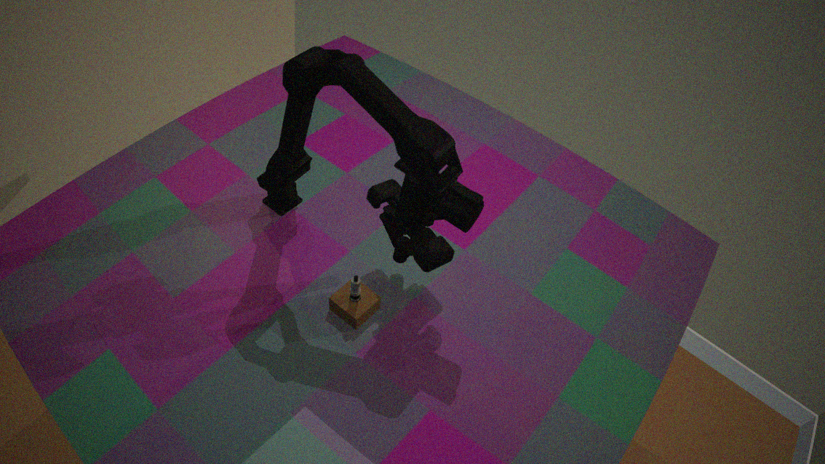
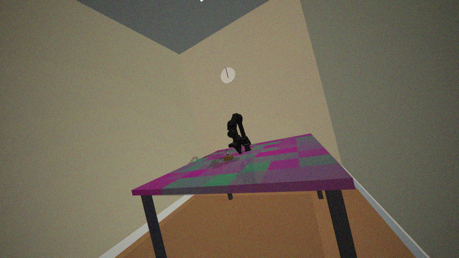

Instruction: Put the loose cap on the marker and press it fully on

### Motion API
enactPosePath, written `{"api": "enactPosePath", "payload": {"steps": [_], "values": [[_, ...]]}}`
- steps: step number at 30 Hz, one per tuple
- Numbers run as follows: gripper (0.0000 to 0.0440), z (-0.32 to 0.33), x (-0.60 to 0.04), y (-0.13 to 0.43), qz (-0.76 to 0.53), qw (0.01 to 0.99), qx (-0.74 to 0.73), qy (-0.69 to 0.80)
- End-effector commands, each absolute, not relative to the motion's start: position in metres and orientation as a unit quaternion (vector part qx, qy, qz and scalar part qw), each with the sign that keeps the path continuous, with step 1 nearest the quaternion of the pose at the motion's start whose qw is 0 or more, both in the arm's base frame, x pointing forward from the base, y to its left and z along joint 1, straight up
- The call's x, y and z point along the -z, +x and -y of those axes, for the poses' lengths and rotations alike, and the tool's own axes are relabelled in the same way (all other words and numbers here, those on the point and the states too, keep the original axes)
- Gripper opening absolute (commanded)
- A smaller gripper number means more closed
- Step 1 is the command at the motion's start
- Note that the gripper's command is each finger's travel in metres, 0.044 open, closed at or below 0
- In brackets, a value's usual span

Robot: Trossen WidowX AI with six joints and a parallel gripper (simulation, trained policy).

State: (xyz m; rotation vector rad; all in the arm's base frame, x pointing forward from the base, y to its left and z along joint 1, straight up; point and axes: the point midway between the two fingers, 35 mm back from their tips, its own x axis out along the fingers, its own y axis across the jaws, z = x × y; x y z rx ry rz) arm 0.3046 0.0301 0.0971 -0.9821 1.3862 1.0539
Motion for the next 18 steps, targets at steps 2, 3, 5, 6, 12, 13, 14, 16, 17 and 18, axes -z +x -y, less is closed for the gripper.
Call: {"api": "enactPosePath", "payload": {"steps": [2,3,5,6,12,13,14,16,17,18], "values": [[0.0065,-0.023,-0.116,0.309,-0.576,0.553,-0.433,-0.418],[0.0065,-0.021,-0.119,0.31,-0.576,0.555,-0.431,-0.418],[0.0066,-0.017,-0.126,0.311,-0.575,0.56,-0.427,-0.416],[0.0066,-0.014,-0.13,0.312,-0.575,0.563,-0.424,-0.415],[0.0061,0.002,-0.15,0.313,-0.577,0.576,-0.412,-0.407],[0.006,0.005,-0.153,0.313,-0.578,0.577,-0.41,-0.405],[0.0059,0.007,-0.156,0.313,-0.579,0.579,-0.408,-0.404],[0.0057,0.013,-0.161,0.312,-0.581,0.582,-0.404,-0.4],[0.0056,0.016,-0.163,0.312,-0.583,0.583,-0.402,-0.398],[0.0055,0.019,-0.165,0.311,-0.585,0.584,-0.4,-0.396]]}}
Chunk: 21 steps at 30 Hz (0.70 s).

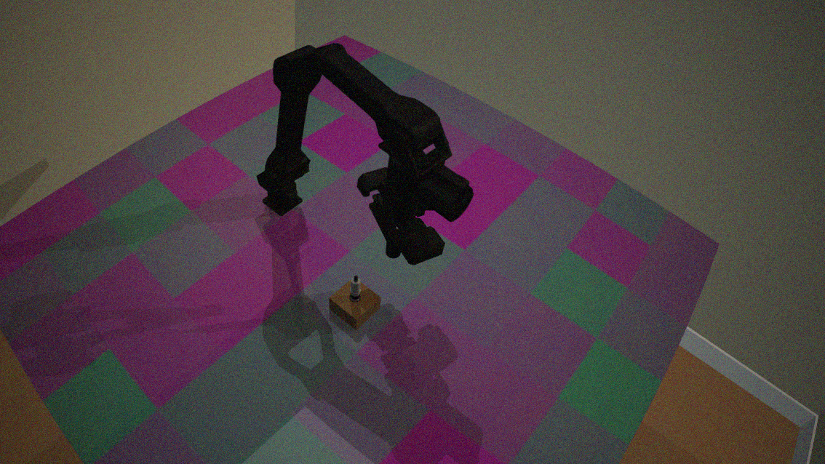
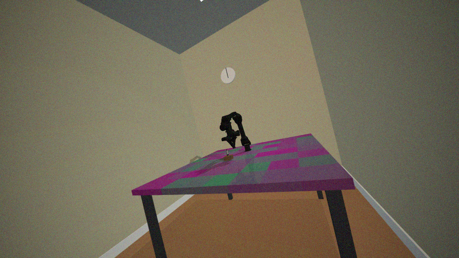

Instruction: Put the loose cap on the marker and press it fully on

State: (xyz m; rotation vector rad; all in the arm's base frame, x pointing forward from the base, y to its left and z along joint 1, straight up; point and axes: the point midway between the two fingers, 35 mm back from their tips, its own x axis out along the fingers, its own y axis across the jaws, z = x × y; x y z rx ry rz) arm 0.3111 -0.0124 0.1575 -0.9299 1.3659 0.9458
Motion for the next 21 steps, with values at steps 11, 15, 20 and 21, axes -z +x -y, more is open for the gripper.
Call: {"api": "enactPosePath", "payload": {"steps": [11,15,20,21], "values": [[0.0037,0.062,-0.176,0.304,-0.609,0.598,-0.372,-0.364],[0.0029,0.077,-0.178,0.3,-0.617,0.603,-0.362,-0.352],[0.002,0.09,-0.178,0.298,-0.625,0.609,-0.353,-0.338],[0.0018,0.092,-0.177,0.297,-0.625,0.611,-0.351,-0.336]]}}
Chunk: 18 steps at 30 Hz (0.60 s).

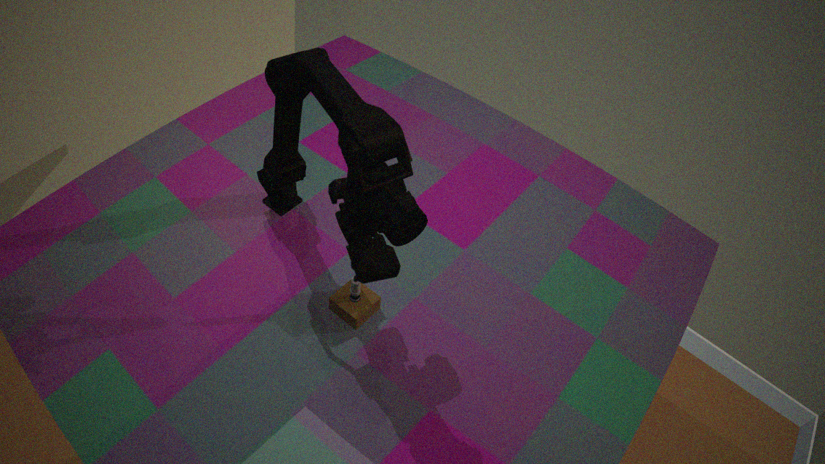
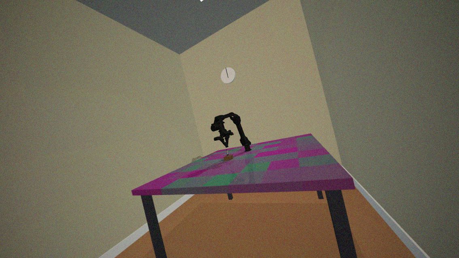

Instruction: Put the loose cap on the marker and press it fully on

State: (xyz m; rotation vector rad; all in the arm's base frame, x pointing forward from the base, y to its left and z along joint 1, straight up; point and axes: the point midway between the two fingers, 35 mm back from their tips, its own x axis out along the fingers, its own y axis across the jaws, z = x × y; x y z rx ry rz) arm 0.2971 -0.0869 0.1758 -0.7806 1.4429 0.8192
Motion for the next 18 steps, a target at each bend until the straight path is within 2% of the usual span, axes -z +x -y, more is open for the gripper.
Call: {"api": "enactPosePath", "payload": {"steps": [1,18], "values": [[0.0016,0.093,-0.177,0.298,-0.626,0.612,-0.351,-0.333],[0.0,0.095,-0.154,0.298,-0.636,0.614,-0.355,-0.306]]}}
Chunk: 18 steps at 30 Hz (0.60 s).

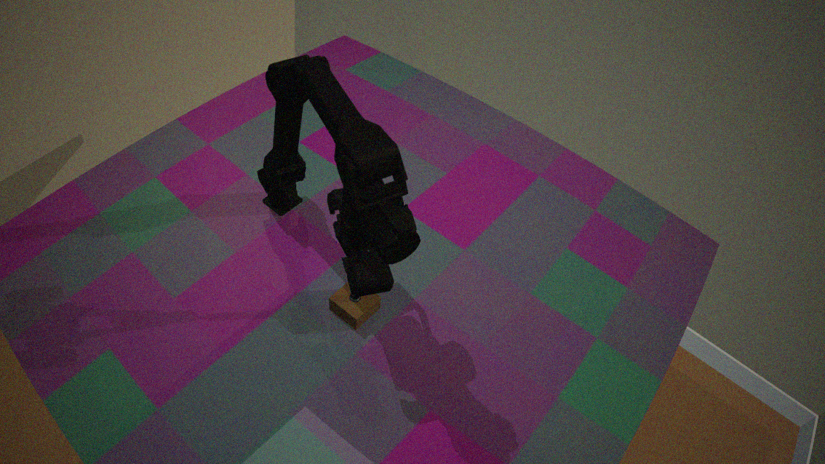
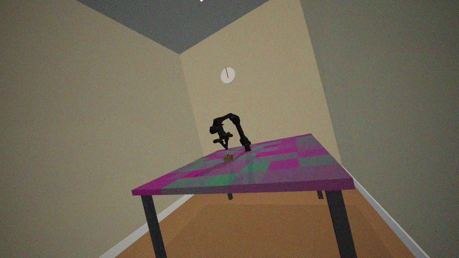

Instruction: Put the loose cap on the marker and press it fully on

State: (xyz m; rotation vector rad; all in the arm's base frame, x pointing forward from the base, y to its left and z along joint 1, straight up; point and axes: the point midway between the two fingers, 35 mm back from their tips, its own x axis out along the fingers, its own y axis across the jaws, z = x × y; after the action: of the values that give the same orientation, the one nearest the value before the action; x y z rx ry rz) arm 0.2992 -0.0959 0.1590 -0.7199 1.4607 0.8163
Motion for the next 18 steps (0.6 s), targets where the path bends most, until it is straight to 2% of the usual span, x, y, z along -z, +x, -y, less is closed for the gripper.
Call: {"api": "enactPosePath", "payload": {"steps": [1,18], "values": [[0.0,0.095,-0.153,0.298,-0.636,0.614,-0.355,-0.305],[0.0,0.095,-0.122,0.297,-0.638,0.605,-0.373,-0.296]]}}
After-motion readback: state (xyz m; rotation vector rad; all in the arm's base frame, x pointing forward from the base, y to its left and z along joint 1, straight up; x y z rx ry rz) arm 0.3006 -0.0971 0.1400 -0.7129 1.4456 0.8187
